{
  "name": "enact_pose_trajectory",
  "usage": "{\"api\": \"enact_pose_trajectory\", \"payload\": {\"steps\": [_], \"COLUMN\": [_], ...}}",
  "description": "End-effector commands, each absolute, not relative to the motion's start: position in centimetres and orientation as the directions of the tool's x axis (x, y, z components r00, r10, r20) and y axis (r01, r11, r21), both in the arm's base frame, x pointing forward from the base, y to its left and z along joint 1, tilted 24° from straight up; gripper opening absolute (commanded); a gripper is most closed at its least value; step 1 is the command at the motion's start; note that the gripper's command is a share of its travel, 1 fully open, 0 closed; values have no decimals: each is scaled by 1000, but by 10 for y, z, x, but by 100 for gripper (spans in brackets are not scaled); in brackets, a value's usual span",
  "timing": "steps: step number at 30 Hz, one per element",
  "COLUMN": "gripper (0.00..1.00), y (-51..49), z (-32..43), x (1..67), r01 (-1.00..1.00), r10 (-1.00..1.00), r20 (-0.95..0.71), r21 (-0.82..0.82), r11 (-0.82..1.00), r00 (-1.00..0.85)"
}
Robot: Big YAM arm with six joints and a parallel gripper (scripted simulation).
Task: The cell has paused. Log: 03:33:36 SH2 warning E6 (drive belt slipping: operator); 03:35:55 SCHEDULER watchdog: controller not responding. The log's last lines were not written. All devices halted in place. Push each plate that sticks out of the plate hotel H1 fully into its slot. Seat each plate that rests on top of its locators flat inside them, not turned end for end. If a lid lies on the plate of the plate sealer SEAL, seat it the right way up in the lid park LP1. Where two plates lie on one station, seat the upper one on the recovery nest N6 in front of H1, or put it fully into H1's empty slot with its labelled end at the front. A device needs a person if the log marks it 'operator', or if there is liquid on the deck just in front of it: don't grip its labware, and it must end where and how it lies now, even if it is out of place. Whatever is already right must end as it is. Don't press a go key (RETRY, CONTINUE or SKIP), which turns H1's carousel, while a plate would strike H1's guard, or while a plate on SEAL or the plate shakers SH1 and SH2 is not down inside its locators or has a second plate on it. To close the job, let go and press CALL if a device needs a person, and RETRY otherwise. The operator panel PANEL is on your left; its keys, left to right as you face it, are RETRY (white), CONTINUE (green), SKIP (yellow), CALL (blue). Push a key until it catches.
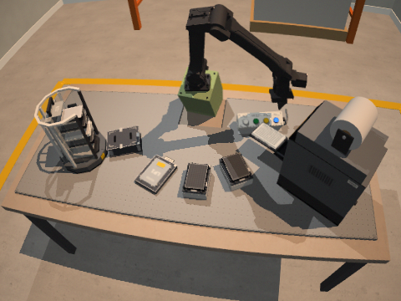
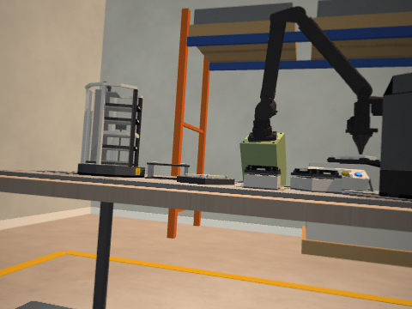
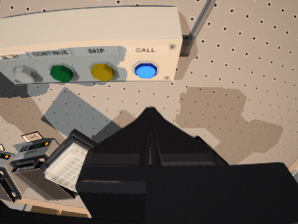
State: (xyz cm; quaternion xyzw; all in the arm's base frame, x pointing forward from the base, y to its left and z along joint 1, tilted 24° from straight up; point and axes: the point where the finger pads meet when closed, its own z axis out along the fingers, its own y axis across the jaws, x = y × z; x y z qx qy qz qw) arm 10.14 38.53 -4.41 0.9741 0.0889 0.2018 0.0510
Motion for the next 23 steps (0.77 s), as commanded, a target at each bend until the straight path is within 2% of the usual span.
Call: {"api": "enact_pose_trajectory", "payload": {"steps": [1, 23], "gripper": [0, 0], "y": [399, 393], "z": [-30, -32], "x": [98, 98], "r01": [142, 147], "r10": [175, 184], "r20": [387, 385], "r21": [111, 125], "r11": [-984, -981], "r00": [905, 904]}}
